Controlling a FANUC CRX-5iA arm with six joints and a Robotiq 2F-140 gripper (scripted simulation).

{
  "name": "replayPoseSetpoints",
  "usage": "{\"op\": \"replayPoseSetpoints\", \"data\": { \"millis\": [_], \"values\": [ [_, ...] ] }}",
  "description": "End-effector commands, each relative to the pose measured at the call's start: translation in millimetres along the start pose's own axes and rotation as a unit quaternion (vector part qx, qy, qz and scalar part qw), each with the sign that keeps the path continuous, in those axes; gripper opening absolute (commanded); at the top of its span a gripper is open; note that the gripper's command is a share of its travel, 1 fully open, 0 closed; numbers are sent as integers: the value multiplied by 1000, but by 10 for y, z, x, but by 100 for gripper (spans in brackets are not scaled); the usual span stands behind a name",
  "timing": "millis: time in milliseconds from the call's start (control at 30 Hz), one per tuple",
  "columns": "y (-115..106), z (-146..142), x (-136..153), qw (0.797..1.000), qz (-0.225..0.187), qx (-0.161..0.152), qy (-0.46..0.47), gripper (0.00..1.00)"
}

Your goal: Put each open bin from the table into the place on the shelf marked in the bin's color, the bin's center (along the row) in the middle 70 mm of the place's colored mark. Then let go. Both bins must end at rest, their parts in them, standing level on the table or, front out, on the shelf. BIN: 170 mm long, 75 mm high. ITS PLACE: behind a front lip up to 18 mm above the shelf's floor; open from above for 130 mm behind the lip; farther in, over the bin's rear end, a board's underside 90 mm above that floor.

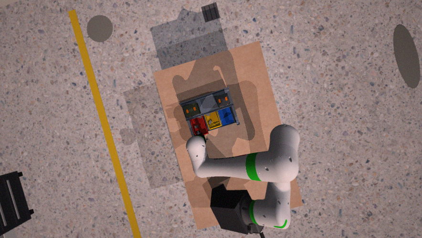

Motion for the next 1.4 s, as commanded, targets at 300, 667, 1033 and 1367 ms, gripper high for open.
{"op": "replayPoseSetpoints", "data": {
  "millis": [300,667,1033,1367],
  "values": [
    [-2,83,16,1000,0,0,0,0],
    [-2,136,27,1000,0,0,0,0],
    [-2,183,37,1000,0,0,0,0],
    [-2,215,44,1000,0,0,0,0]
  ]
}}
Point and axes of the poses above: the point where the finger pads meet when closed, its own y axis out along the fingers, its own z axis across the jaws, x = y × z, the point moved 9 cm from there along -y, back along the fingers, and after that the axes turned 12 degrees about -y, right-handed, at the moved point
